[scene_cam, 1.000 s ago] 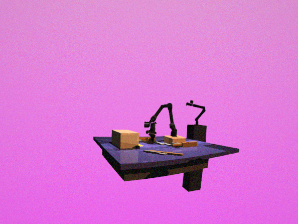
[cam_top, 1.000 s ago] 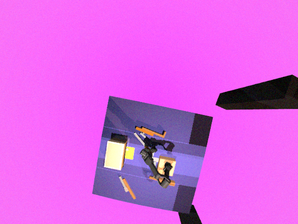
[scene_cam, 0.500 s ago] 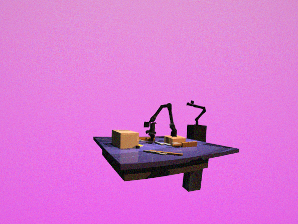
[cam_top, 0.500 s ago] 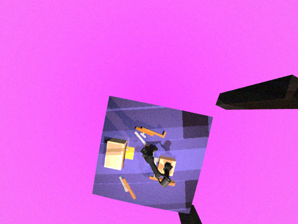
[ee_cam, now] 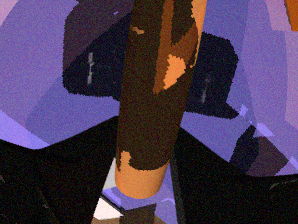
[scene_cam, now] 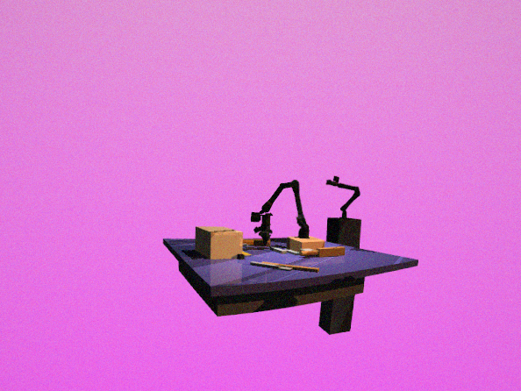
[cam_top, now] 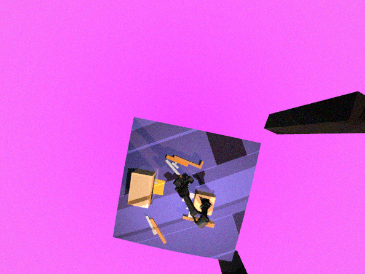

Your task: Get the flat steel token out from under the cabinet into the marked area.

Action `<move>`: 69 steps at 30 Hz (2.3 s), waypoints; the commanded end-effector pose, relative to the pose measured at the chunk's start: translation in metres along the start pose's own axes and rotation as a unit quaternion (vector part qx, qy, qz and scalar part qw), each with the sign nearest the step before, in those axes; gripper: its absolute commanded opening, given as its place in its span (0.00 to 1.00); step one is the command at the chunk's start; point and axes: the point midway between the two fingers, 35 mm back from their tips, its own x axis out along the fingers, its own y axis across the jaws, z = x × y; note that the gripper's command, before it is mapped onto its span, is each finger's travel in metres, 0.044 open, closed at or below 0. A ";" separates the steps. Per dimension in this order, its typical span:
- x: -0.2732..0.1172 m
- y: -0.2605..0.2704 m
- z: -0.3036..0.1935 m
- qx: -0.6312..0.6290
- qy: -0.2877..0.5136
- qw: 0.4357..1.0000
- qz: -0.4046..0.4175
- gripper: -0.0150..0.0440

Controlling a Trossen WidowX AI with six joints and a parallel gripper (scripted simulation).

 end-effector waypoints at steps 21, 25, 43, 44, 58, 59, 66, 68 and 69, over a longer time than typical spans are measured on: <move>-0.004 -0.024 0.017 -0.002 -0.011 1.000 -0.002 0.25; -0.004 -0.028 0.018 -0.002 -0.011 1.000 -0.002 0.25; -0.004 -0.045 0.023 -0.002 -0.011 1.000 -0.003 0.25; -0.004 -0.046 0.023 -0.002 -0.011 1.000 -0.003 0.25; -0.005 -0.056 0.028 -0.002 -0.012 1.000 -0.003 0.25; -0.005 -0.058 0.028 -0.002 -0.012 1.000 -0.003 0.25; -0.005 -0.062 0.030 -0.002 -0.012 1.000 -0.003 0.25; -0.005 -0.063 0.031 -0.002 -0.012 1.000 -0.003 0.25; -0.005 -0.064 0.032 -0.002 -0.012 1.000 -0.003 0.25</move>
